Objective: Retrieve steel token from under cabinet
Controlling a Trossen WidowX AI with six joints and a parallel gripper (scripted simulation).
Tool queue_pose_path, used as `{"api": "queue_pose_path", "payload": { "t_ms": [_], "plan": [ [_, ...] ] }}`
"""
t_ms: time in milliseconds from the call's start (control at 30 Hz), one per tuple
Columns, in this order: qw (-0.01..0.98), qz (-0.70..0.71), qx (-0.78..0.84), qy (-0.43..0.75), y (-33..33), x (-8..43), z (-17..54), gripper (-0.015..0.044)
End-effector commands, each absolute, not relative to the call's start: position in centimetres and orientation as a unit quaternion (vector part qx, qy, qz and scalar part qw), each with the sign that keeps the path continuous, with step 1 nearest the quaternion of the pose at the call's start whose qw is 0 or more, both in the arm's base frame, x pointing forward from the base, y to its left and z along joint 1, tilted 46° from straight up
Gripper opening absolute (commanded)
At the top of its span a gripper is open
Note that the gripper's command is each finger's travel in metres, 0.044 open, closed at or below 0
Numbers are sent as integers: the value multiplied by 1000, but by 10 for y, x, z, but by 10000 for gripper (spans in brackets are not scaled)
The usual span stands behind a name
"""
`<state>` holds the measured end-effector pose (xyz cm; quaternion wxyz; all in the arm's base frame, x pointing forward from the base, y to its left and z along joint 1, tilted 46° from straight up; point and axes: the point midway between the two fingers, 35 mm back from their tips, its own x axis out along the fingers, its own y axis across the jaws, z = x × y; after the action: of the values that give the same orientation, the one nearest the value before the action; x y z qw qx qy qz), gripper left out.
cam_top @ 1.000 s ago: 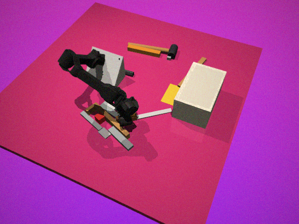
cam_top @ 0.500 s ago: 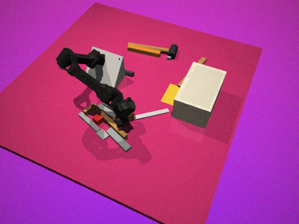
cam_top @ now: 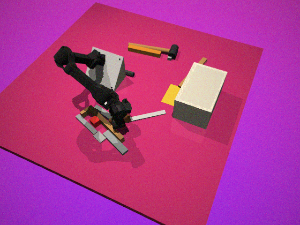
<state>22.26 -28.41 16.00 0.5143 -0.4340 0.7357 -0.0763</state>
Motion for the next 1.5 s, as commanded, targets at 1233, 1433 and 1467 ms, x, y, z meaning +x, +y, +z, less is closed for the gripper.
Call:
{"api": "queue_pose_path", "payload": {
  "t_ms": [1233,1433,1467],
  "plan": [
    [515,-77,-431,737,-265,229,137,0],
    [515,-77,-431,737,-263,236,133,0],
    [515,-77,-431,737,-262,237,132,0]
  ]
}}
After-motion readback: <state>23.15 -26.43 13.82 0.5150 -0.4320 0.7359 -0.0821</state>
